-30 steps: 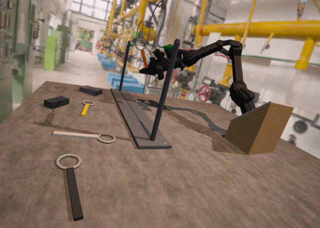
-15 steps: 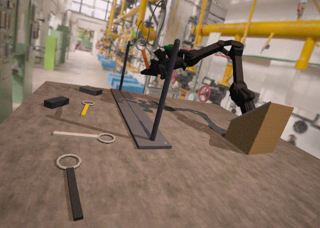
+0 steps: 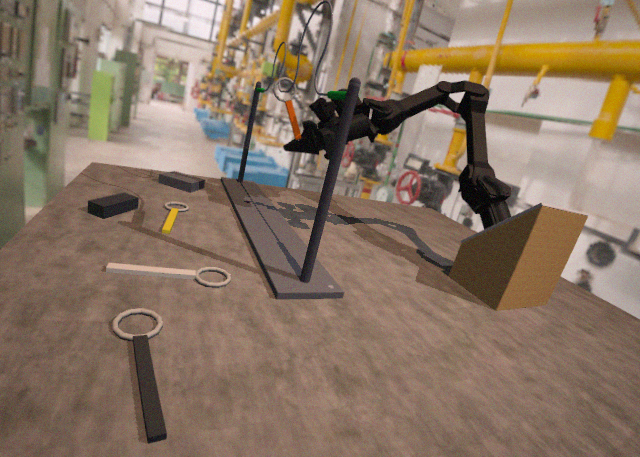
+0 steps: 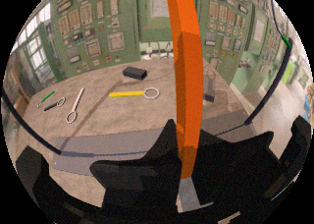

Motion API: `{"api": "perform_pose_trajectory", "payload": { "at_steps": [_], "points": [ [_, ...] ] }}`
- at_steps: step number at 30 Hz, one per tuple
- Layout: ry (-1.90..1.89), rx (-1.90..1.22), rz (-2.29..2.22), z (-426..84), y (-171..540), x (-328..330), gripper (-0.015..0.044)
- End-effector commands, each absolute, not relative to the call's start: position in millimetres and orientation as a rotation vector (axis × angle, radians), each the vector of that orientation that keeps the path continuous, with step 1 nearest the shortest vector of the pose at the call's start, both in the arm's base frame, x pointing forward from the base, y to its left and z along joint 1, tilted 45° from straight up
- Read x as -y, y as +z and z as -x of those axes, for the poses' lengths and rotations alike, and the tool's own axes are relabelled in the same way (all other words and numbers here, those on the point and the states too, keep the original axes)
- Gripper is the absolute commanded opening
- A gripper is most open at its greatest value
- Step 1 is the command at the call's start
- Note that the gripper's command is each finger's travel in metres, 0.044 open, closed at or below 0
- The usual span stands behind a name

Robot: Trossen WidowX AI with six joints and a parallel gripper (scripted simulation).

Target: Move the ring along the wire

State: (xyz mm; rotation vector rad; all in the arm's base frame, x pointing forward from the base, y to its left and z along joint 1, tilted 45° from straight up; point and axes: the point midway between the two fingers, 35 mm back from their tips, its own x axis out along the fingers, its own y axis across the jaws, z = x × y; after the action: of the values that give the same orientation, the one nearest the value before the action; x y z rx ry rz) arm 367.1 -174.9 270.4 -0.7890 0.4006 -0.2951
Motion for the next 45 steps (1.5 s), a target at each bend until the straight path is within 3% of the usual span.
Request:
{"api": "perform_pose_trajectory", "payload": {
  "at_steps": [1, 45],
  "points": [
    [-0.288, -0.413, 0.764, -366.1, 260.6, 170.3, -0.015],
    [-0.097, -0.49, 0.044, -364.3, 212.7, 62.6, -0.015]
  ]
}}
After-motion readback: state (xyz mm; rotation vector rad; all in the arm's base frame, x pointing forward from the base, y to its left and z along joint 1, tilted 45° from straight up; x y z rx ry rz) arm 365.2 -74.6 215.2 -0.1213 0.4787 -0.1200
